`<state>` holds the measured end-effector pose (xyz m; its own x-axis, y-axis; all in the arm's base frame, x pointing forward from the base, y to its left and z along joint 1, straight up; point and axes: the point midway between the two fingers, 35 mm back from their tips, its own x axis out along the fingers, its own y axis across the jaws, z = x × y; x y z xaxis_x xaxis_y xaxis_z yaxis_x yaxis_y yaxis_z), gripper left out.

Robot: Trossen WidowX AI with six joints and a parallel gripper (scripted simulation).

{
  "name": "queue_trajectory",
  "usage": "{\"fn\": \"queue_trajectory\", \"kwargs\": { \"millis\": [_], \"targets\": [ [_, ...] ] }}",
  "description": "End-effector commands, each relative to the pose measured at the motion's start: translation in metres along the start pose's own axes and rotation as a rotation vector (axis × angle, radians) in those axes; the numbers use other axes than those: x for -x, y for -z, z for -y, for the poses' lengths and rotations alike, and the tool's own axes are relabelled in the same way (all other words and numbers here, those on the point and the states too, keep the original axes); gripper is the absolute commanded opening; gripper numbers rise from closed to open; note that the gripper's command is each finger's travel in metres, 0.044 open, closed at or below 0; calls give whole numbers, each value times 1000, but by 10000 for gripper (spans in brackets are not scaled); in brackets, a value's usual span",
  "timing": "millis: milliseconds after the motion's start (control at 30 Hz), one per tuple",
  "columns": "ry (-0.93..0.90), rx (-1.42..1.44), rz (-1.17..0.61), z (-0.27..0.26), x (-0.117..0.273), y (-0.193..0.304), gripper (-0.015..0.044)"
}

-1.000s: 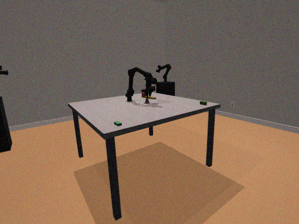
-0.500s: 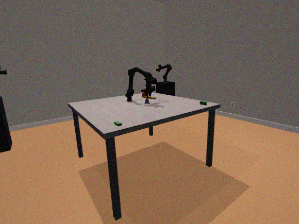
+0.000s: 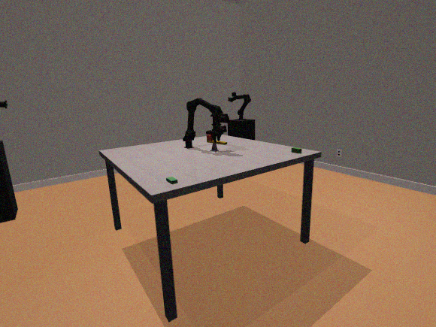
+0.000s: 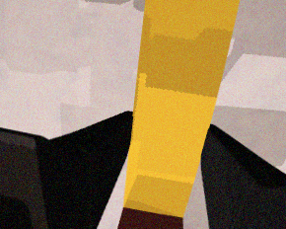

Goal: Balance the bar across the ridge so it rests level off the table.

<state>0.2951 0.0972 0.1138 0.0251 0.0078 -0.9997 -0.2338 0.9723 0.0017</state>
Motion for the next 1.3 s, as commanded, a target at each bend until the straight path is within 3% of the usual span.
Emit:
{"fn": "queue_trajectory", "kwargs": {
  "millis": [0, 900, 1100, 1267],
  "targets": [
    [0, 0, 0, 0, 0, 0, 0],
    [0, 0, 0, 0, 0, 0, 0],
    [0, 0, 0, 0, 0, 0, 157],
    [0, 0, 0, 0, 0, 0, 167]
  ]
}}
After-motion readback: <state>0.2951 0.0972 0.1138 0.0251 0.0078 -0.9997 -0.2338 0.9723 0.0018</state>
